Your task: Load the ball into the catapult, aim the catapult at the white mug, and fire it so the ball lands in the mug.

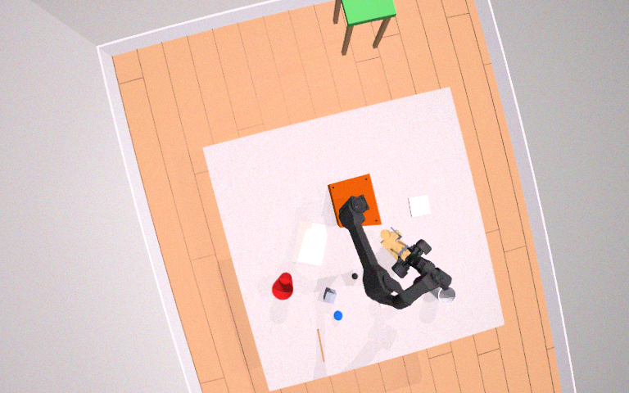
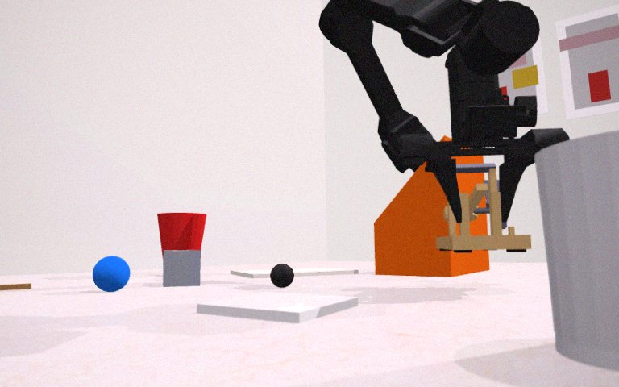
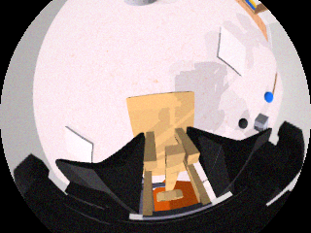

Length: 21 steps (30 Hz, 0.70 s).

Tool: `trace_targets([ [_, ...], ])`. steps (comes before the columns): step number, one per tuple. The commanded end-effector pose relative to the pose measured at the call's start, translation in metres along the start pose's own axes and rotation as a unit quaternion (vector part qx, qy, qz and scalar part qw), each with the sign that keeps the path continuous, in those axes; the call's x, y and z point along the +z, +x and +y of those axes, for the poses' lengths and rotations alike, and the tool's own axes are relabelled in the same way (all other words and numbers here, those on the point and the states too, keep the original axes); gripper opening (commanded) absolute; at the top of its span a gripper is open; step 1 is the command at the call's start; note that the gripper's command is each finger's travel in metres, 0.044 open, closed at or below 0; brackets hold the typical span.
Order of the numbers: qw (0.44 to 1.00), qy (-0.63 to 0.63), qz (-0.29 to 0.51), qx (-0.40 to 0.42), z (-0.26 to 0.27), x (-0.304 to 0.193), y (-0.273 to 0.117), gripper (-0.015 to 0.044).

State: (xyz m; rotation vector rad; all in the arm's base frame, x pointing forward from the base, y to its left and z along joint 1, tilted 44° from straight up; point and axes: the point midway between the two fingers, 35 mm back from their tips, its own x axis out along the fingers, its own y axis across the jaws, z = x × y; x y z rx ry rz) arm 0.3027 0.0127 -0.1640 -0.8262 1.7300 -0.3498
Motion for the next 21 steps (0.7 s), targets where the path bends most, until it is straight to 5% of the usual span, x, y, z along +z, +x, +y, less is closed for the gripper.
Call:
trace_targets([
  [1,1.000,-0.005,-0.002,0.002,0.001,0.002,0.001,0.0000],
  [21,1.000,-0.005,-0.002,0.001,0.002,0.003,0.034,0.0000],
])
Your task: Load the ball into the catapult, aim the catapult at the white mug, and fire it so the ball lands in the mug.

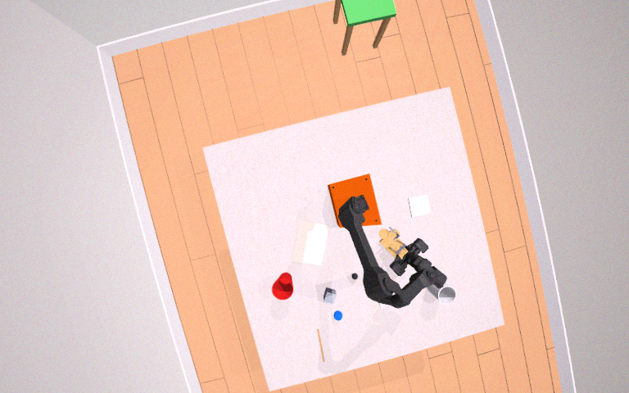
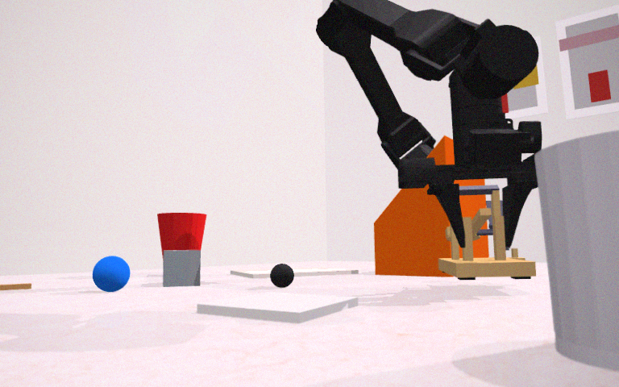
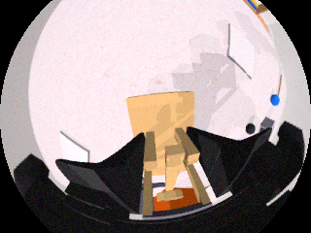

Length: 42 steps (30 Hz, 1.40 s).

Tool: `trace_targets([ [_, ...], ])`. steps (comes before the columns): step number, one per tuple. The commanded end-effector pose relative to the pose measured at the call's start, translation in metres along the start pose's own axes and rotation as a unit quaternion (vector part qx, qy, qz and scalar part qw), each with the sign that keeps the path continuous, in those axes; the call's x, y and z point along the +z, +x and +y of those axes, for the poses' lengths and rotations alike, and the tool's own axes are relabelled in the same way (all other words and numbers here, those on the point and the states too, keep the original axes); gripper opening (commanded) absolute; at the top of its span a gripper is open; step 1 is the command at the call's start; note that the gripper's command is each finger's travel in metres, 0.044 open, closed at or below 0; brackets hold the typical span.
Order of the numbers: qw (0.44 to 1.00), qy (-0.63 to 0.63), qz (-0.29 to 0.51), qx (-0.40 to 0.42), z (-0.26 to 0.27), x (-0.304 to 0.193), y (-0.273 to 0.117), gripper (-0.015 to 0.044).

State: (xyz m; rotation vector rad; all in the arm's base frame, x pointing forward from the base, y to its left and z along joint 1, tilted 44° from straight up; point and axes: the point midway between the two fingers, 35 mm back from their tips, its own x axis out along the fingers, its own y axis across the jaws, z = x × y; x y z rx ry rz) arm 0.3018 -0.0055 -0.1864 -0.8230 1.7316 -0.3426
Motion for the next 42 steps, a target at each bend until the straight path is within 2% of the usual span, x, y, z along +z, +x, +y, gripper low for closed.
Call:
trace_targets([
  [1,1.000,-0.003,-0.001,-0.002,0.001,0.000,0.007,0.0000],
  [10,1.000,-0.003,0.000,-0.003,0.001,-0.001,0.021,0.0000],
  [16,1.000,0.000,0.000,-0.001,0.000,-0.001,0.016,0.0000],
  [30,1.000,0.000,0.000,-0.001,0.000,-0.001,0.016,0.0368],
  [33,1.000,0.000,-0.001,0.001,0.000,0.003,-0.007,0.0440],
  [36,1.000,-0.001,-0.002,0.002,0.001,0.003,-0.060,0.0440],
  [38,1.000,-0.001,-0.002,0.002,0.002,0.001,-0.082,0.0440],
  [41,1.000,-0.001,-0.002,0.001,0.002,0.000,-0.085,0.0440],
  [42,1.000,-0.004,-0.010,-0.001,0.003,0.005,-0.070,0.0440],
])
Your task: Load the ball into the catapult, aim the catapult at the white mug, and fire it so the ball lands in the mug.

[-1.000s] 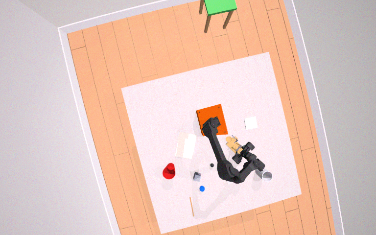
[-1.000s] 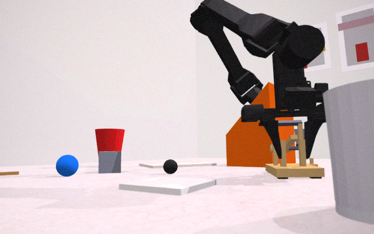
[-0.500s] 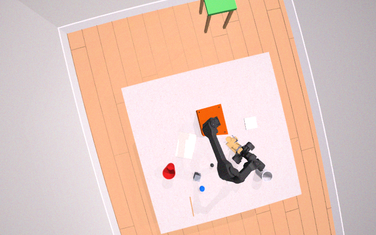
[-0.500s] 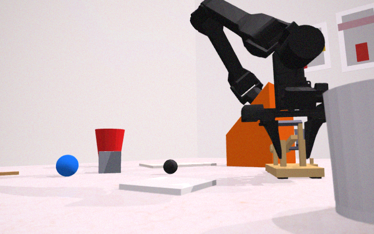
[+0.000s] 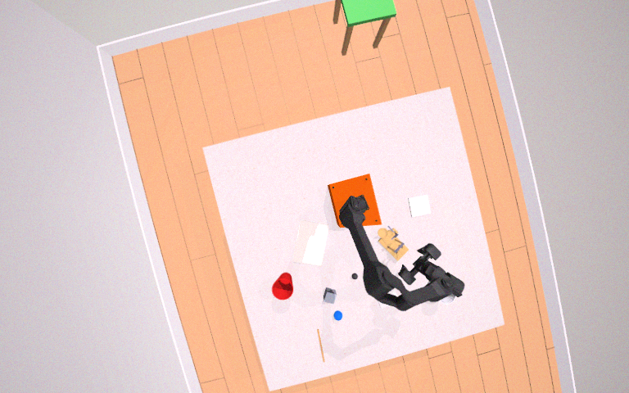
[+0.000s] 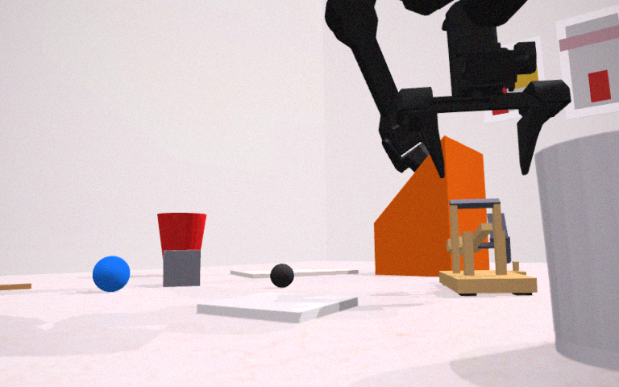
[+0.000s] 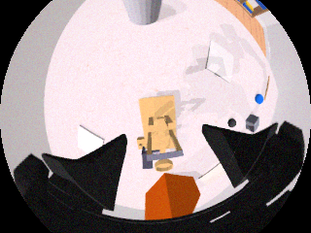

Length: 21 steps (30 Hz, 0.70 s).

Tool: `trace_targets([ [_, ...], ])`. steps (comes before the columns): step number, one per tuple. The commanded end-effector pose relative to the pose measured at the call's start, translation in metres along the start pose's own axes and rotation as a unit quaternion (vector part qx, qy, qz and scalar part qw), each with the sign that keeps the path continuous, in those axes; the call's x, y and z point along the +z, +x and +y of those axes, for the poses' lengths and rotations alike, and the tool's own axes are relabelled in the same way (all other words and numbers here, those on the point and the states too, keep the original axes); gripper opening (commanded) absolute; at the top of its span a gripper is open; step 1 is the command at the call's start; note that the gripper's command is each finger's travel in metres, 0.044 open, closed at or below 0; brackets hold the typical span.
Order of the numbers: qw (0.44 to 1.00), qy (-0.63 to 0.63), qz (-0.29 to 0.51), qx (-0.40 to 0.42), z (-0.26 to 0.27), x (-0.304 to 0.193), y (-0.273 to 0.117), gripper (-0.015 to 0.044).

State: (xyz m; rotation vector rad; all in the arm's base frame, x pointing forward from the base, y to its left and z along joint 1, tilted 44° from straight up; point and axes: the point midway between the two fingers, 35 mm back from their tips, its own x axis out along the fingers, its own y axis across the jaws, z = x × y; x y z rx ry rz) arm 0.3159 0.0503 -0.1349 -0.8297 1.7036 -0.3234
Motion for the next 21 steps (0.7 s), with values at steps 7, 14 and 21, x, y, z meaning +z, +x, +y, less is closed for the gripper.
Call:
trace_targets([
  [7,1.000,-0.002,0.015,0.000,-0.001,-0.008,-0.004,0.0440],
  [14,1.000,-0.001,0.015,-0.001,-0.001,-0.010,0.043,0.0440],
  [21,1.000,-0.002,0.015,-0.001,-0.001,-0.009,0.047,0.0440],
])
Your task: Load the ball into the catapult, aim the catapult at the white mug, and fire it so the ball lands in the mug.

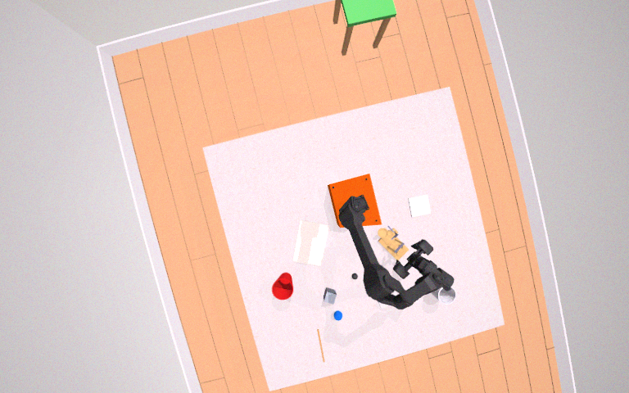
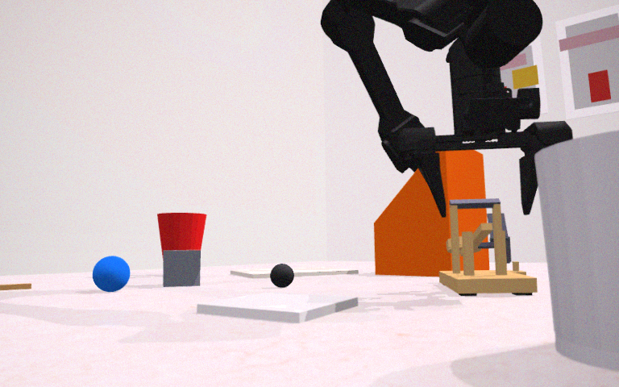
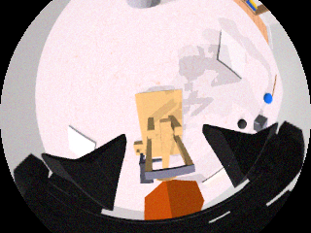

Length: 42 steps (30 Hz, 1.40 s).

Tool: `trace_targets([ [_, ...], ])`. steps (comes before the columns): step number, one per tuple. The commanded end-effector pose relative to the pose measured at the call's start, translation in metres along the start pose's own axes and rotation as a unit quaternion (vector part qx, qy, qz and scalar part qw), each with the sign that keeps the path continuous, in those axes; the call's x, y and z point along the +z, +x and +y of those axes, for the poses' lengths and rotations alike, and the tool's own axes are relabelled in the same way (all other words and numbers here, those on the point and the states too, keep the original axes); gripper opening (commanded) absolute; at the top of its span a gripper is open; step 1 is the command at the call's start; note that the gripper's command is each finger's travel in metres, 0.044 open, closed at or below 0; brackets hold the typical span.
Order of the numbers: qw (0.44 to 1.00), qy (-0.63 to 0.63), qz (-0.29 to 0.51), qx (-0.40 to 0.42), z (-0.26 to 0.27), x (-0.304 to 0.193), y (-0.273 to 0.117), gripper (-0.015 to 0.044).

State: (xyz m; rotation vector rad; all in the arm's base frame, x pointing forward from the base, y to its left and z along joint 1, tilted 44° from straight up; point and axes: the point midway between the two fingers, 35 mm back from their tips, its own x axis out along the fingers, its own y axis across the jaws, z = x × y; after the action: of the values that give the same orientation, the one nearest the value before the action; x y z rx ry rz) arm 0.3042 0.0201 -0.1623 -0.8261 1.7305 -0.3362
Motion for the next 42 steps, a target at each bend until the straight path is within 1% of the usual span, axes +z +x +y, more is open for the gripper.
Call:
trace_targets([
  [1,1.000,-0.002,0.001,-0.002,0.000,-0.001,0.007,0.0440],
  [29,1.000,-0.002,0.001,-0.003,-0.002,-0.002,0.053,0.0440],
  [36,1.000,-0.002,0.001,-0.003,-0.002,-0.002,0.055,0.0440],
  [42,1.000,0.001,-0.001,-0.002,-0.002,0.000,0.052,0.0282],
])
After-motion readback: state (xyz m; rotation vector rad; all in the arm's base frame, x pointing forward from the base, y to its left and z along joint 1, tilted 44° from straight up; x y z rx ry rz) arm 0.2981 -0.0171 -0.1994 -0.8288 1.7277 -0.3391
